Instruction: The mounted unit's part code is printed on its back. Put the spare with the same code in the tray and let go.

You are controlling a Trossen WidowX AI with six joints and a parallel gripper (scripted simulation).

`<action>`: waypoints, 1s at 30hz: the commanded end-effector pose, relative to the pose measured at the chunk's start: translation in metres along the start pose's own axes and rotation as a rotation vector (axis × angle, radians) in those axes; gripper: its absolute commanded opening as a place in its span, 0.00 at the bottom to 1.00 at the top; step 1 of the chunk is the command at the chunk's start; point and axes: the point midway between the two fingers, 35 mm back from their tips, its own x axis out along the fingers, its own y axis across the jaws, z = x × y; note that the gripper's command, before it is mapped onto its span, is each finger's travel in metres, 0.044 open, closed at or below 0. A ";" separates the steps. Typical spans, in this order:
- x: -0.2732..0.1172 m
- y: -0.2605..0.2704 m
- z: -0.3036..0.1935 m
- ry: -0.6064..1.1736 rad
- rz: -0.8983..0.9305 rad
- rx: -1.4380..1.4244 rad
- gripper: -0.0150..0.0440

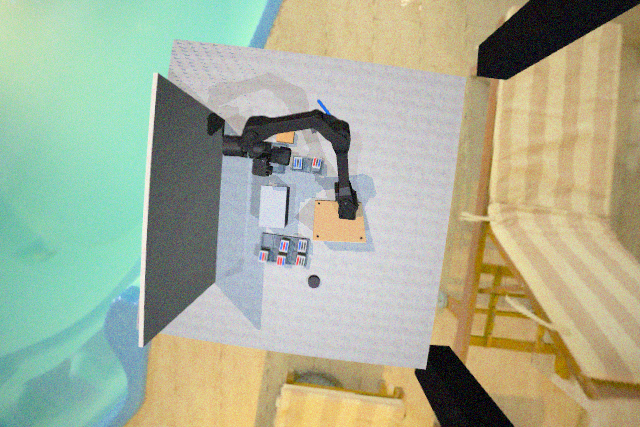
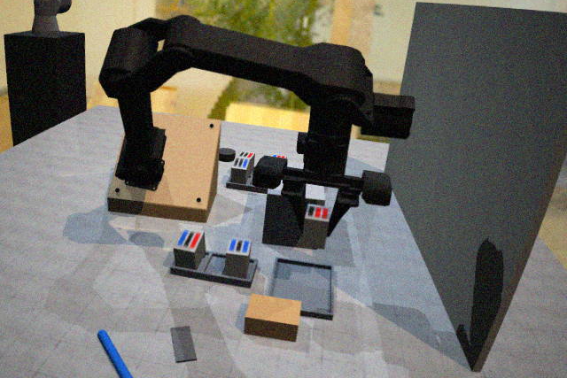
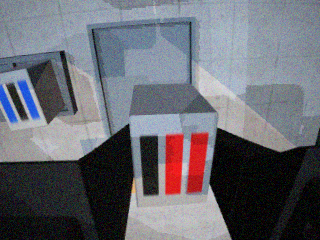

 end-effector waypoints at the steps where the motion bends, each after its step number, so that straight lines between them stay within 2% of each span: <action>1: 0.004 0.001 0.001 -0.004 0.002 -0.007 0.25; 30: 0.028 0.001 0.001 -0.007 0.007 -0.005 0.25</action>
